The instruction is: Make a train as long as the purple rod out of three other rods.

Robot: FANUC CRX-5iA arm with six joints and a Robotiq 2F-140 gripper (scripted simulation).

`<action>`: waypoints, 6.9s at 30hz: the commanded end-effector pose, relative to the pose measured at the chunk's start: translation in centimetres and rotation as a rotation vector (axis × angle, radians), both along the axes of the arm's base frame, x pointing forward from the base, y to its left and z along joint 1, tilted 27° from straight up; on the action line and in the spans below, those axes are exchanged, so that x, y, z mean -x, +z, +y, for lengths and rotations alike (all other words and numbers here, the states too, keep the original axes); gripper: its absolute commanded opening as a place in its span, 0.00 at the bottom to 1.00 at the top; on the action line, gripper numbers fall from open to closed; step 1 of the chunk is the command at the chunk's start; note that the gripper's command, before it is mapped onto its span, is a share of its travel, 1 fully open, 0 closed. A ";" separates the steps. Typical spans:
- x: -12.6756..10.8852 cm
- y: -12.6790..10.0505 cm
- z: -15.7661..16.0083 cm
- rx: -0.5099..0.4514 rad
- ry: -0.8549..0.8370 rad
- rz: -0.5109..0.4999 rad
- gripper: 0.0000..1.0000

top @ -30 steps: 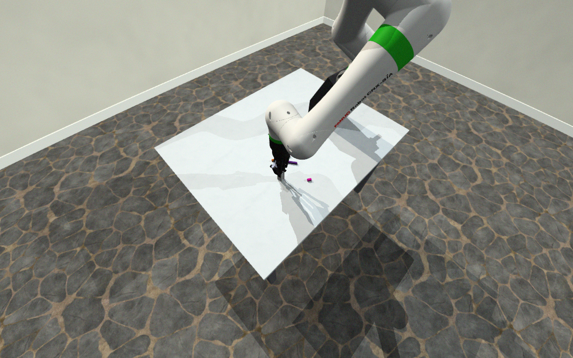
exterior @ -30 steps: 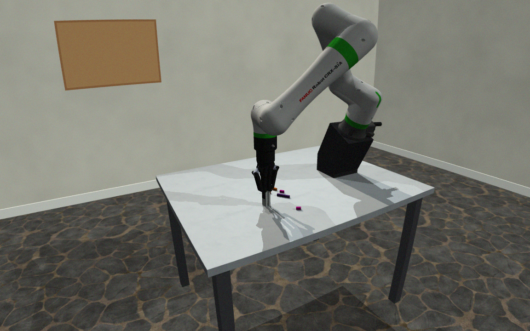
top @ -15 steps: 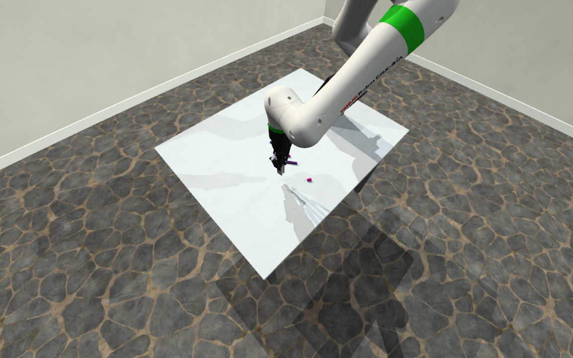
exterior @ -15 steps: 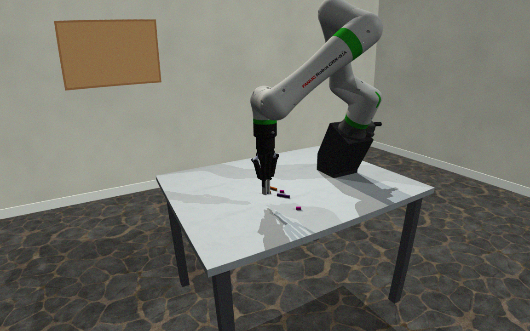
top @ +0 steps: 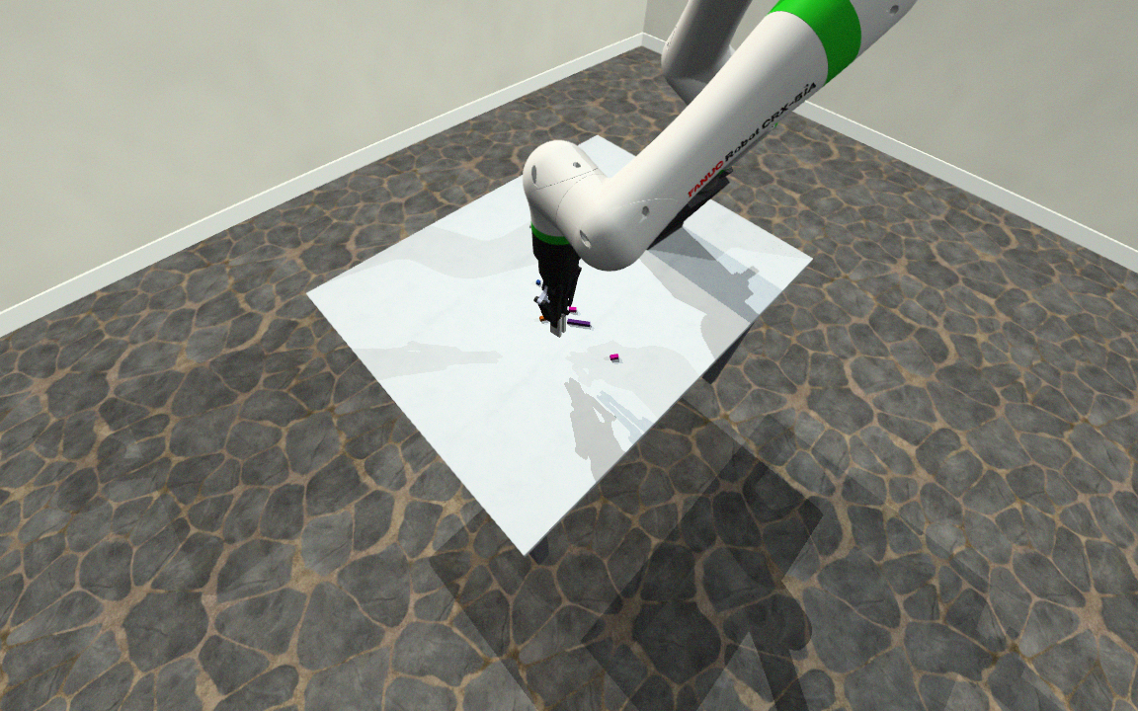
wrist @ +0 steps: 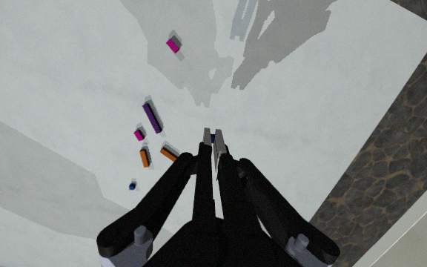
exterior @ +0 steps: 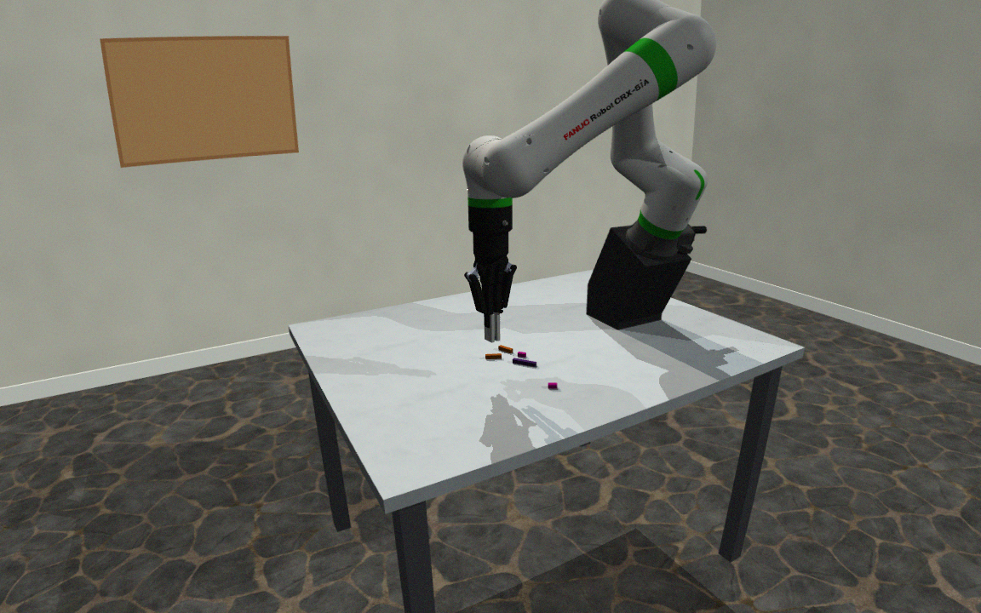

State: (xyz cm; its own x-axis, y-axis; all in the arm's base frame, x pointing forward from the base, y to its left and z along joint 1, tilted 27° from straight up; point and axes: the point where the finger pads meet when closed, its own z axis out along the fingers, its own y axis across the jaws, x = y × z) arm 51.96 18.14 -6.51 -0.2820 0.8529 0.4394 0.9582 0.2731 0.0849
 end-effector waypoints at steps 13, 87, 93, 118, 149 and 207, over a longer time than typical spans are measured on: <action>0.3 -2.8 -5.9 -0.004 0.199 -0.100 0.03; 4.7 -17.3 -15.7 -0.037 0.700 -0.349 0.03; 4.7 -17.3 -15.7 -0.037 0.700 -0.349 0.03; 4.7 -17.3 -15.7 -0.037 0.700 -0.349 0.03; 4.7 -18.4 -15.1 -0.037 0.700 -0.349 0.03; 4.7 -18.4 -15.1 -0.037 0.700 -0.349 0.15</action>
